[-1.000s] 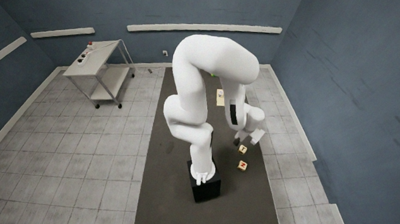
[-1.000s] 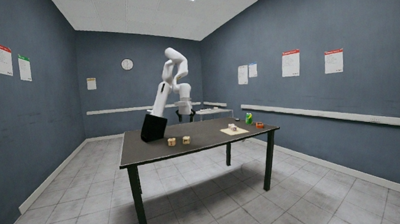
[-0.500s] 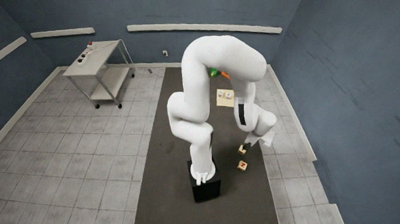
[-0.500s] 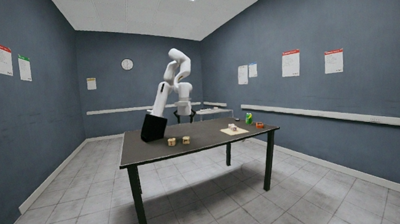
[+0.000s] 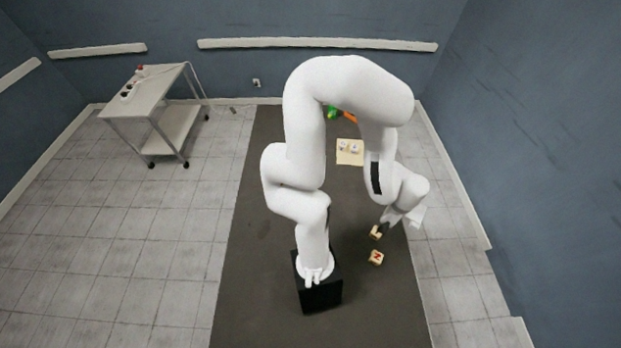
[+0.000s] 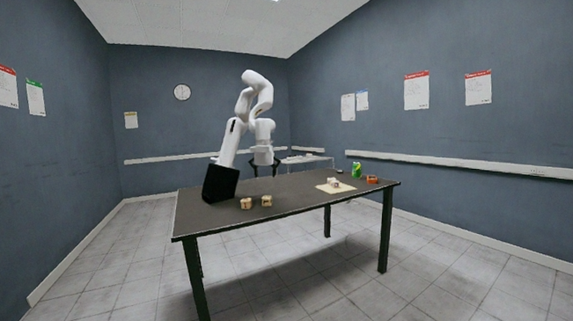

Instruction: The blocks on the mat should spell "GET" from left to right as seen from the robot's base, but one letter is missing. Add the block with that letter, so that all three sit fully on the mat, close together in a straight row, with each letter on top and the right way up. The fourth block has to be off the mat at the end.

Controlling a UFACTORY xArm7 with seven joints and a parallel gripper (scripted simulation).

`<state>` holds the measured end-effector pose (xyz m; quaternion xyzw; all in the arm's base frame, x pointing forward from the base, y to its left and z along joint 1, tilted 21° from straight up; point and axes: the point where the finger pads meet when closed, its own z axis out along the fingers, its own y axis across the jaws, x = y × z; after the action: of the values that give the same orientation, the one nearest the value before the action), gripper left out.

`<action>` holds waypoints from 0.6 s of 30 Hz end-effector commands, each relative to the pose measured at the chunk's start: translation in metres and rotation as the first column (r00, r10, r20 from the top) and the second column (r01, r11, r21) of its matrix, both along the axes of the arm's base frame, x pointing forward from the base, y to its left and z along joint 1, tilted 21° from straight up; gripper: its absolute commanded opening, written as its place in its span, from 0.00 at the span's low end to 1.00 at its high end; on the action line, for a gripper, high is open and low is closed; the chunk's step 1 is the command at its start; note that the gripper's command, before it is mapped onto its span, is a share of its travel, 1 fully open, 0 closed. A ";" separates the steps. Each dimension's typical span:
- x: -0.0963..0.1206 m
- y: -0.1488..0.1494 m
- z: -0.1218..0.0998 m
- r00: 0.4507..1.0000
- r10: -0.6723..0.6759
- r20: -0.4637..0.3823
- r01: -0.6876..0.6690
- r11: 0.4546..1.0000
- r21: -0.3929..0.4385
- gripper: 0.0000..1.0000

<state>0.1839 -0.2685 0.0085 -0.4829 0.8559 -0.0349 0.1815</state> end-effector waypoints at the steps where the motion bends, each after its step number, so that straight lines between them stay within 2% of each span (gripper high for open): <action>1: 0.000 -0.001 0.001 1.000 -0.002 0.001 0.002 1.000 -0.002 1.00; 11: 0.000 -0.001 -0.001 0.996 -0.088 -0.011 0.089 0.996 0.031 1.00; 18: 0.001 0.000 -0.003 0.962 -0.270 -0.047 0.273 0.957 0.097 1.00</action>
<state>0.1846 -0.2679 0.0061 -0.4027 0.8958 -0.0193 0.1868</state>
